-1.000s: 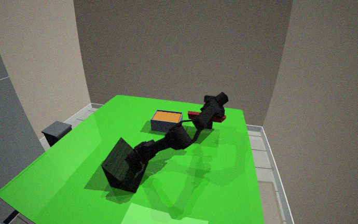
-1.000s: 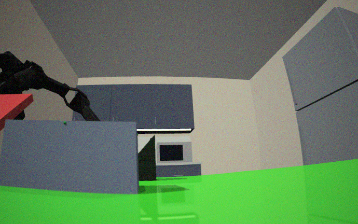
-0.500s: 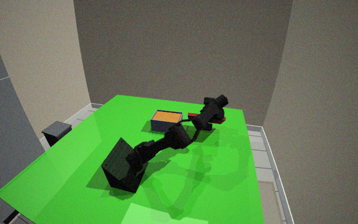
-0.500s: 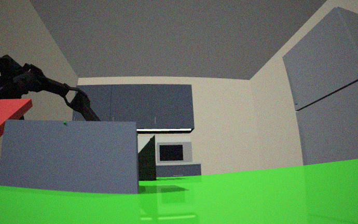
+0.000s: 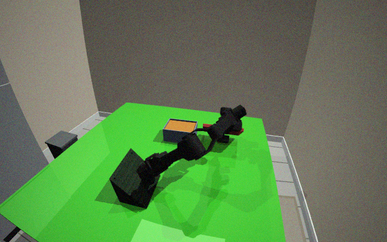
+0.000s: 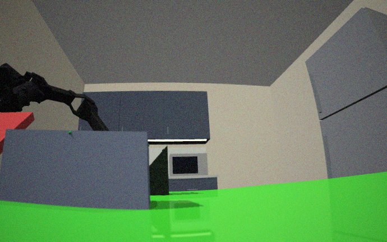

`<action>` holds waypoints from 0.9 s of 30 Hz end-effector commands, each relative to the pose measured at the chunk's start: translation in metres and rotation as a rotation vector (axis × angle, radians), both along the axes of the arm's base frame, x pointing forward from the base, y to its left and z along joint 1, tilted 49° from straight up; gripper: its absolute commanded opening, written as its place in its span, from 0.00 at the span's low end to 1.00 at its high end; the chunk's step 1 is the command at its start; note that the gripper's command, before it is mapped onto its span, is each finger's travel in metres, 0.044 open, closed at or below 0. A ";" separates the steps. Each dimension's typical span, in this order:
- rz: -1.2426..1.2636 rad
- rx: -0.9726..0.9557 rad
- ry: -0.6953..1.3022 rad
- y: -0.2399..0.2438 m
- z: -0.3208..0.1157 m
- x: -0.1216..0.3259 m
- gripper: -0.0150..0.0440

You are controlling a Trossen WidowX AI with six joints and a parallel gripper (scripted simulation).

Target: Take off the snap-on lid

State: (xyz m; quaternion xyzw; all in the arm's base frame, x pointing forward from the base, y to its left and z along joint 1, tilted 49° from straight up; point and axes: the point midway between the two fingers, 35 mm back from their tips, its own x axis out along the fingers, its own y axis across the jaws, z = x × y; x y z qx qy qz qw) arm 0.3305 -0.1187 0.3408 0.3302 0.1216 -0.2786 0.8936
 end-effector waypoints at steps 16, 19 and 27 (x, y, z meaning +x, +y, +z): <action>0.016 -0.004 -0.011 -0.008 -0.007 0.001 0.25; 0.016 -0.004 -0.011 -0.010 -0.008 0.002 0.25; 0.016 -0.005 -0.012 -0.014 -0.012 0.002 0.25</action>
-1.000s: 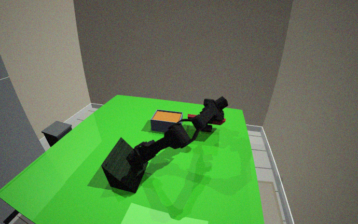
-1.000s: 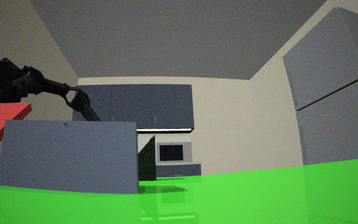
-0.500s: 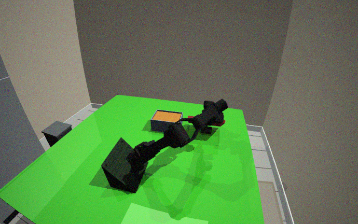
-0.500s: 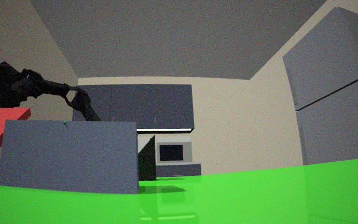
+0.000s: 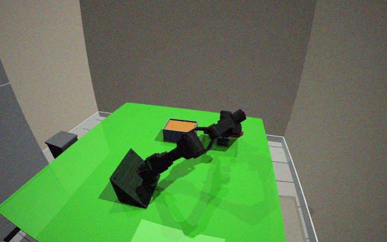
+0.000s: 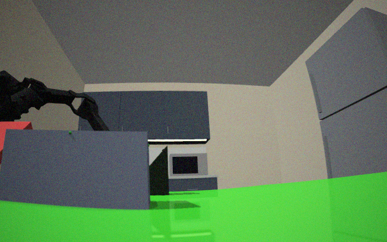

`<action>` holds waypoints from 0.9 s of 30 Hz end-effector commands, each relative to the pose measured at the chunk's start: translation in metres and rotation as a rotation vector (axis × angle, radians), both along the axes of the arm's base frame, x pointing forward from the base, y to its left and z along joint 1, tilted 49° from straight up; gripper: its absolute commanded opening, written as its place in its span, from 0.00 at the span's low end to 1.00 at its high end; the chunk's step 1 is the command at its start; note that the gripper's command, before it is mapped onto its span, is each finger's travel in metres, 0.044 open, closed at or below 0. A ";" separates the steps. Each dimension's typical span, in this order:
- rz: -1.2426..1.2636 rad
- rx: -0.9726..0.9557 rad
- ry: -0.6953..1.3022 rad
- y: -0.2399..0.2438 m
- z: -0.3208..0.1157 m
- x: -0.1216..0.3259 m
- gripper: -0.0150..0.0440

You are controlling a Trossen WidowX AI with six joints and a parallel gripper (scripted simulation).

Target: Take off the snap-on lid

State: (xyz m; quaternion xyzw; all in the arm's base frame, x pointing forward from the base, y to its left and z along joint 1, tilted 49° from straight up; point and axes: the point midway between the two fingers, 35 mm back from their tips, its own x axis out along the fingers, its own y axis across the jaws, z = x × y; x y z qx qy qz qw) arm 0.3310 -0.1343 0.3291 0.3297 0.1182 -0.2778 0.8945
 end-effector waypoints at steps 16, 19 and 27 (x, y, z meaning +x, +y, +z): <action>0.016 -0.003 -0.005 -0.008 -0.009 0.003 0.25; 0.016 -0.003 -0.005 -0.010 -0.010 0.003 0.25; 0.016 -0.004 -0.005 -0.015 -0.014 0.004 0.25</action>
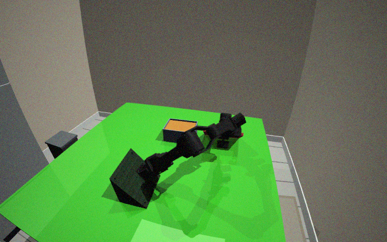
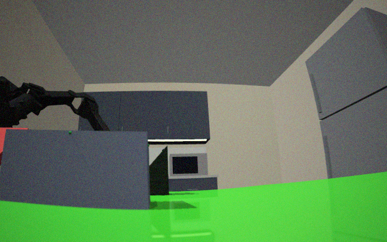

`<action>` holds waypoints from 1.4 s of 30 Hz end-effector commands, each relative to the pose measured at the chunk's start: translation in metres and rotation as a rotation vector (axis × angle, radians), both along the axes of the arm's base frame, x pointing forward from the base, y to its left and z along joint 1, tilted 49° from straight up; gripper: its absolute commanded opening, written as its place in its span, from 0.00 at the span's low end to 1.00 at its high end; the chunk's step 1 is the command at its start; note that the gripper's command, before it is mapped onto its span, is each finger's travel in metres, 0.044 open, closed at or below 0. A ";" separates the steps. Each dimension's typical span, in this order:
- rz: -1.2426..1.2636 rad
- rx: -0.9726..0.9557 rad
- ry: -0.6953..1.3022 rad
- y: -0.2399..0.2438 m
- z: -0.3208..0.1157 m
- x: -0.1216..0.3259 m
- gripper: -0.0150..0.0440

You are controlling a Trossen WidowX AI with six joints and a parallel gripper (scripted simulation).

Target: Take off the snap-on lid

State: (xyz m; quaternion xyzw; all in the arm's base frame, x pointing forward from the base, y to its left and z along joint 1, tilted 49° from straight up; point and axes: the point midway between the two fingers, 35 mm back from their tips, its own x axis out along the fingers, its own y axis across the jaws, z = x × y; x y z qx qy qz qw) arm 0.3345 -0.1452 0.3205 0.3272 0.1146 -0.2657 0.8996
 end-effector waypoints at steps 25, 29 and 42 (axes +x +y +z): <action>-0.007 0.002 0.009 -0.019 -0.018 0.002 0.25; -0.007 0.002 0.009 -0.021 -0.020 0.002 0.25; -0.007 0.001 0.009 -0.029 -0.027 0.003 0.25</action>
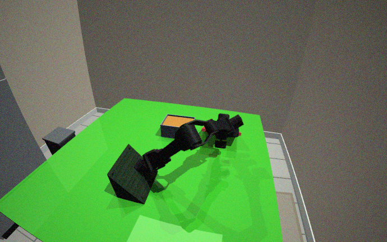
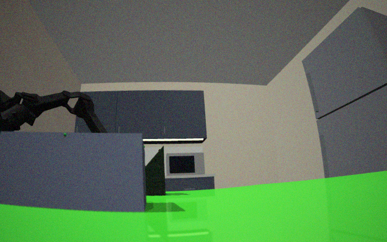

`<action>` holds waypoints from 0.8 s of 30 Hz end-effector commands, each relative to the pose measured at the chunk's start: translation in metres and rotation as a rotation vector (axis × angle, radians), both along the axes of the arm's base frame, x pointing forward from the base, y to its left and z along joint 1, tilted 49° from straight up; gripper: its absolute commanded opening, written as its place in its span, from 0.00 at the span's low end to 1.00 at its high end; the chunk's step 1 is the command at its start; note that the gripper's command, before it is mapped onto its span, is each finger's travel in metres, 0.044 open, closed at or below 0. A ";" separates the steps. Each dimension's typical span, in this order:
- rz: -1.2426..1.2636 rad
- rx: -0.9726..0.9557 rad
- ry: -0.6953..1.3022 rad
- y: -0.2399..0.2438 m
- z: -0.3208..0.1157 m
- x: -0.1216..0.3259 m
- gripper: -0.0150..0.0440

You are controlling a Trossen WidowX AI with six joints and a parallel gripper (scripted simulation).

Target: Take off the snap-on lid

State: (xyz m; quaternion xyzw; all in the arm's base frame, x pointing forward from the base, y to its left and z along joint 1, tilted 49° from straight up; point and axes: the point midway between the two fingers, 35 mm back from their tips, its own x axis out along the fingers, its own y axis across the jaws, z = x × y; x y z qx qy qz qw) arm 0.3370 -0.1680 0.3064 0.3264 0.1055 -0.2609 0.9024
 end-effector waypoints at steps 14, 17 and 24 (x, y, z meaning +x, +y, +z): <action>-0.011 0.007 0.029 -0.014 -0.020 0.002 0.25; -0.011 0.007 0.029 -0.016 -0.022 0.002 0.25; -0.011 0.007 0.029 -0.020 -0.025 0.003 0.25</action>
